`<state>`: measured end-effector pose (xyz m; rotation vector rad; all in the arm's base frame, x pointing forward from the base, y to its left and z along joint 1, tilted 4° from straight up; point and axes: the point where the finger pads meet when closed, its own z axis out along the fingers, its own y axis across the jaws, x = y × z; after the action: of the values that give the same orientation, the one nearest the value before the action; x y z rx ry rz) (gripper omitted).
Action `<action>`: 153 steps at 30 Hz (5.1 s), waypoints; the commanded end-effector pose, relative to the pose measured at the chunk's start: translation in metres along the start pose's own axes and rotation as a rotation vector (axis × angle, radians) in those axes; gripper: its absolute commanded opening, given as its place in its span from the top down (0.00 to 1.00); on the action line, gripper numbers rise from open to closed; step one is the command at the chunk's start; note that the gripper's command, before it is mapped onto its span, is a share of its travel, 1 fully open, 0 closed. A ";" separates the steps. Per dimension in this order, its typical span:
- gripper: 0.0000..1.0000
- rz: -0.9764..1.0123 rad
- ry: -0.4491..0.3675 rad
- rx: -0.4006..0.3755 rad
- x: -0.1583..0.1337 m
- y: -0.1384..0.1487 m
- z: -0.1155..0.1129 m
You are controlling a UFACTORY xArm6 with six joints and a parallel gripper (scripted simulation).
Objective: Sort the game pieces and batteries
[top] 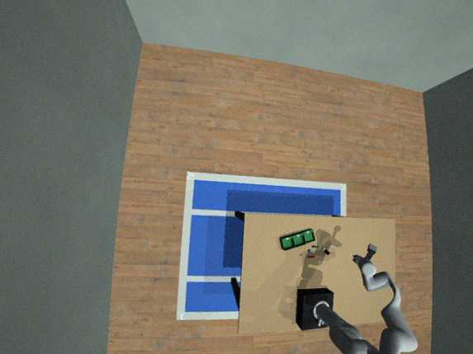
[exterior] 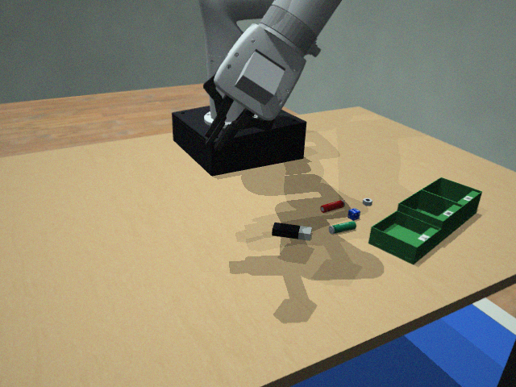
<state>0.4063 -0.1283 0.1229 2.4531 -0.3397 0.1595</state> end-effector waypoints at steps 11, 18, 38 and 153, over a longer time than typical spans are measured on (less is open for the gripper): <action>0.93 -0.162 -0.071 0.213 -0.024 -0.053 -0.043; 0.93 -0.237 -0.083 0.317 -0.036 -0.076 -0.065; 0.93 -0.440 -0.065 0.612 -0.066 -0.136 -0.132; 0.93 -0.693 0.016 0.624 -0.031 -0.341 -0.044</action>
<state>0.4699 0.1622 -0.0548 3.0079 0.6698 -0.0322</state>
